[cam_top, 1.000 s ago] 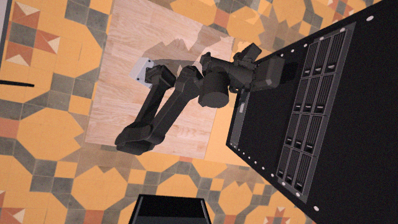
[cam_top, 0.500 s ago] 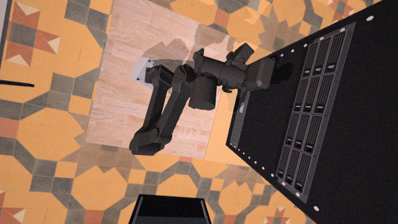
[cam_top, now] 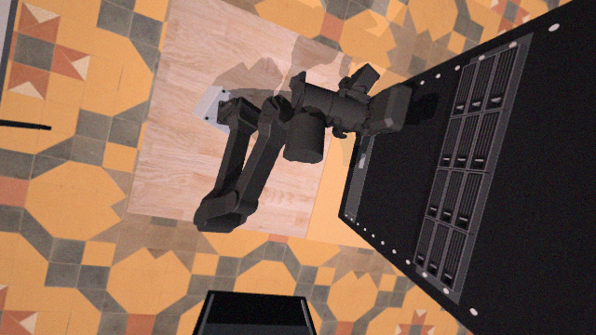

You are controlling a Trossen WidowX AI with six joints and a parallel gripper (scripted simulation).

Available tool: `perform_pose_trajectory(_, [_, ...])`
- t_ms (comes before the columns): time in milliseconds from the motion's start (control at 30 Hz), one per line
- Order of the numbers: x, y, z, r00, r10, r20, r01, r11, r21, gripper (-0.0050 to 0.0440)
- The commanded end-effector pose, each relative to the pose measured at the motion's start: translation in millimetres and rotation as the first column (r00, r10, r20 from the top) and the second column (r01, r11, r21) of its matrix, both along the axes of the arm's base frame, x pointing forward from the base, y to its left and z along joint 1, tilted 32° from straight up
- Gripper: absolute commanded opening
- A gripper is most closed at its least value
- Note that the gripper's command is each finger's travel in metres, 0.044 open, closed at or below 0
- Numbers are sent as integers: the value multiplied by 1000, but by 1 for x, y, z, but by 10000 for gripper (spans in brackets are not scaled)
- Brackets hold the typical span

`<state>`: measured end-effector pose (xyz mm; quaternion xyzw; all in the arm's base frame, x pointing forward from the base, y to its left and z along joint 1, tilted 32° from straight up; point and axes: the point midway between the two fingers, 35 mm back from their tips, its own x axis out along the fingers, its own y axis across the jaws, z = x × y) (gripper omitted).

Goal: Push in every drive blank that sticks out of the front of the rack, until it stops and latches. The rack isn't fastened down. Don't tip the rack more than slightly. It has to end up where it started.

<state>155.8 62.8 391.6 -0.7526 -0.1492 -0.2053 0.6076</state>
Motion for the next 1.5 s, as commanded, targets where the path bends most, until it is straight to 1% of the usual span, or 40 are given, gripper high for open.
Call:
perform_pose_trajectory(0, [2,1,2,1000,3,2,-3,1000,0,-50])
perform_pose_trajectory(467, [29,3,16,1000,3,2,-3,1000,0,-50])
perform_pose_trajectory(533, [29,3,16,1000,3,2,-3,1000,0,-50])
perform_pose_trajectory(700, [37,3,20,1000,3,2,-3,1000,0,-50])
perform_pose_trajectory(1133, [43,4,23,1000,3,2,-3,1000,0,-50])
perform_pose_trajectory(1467, [70,3,39,1000,3,2,-3,1000,0,-50])
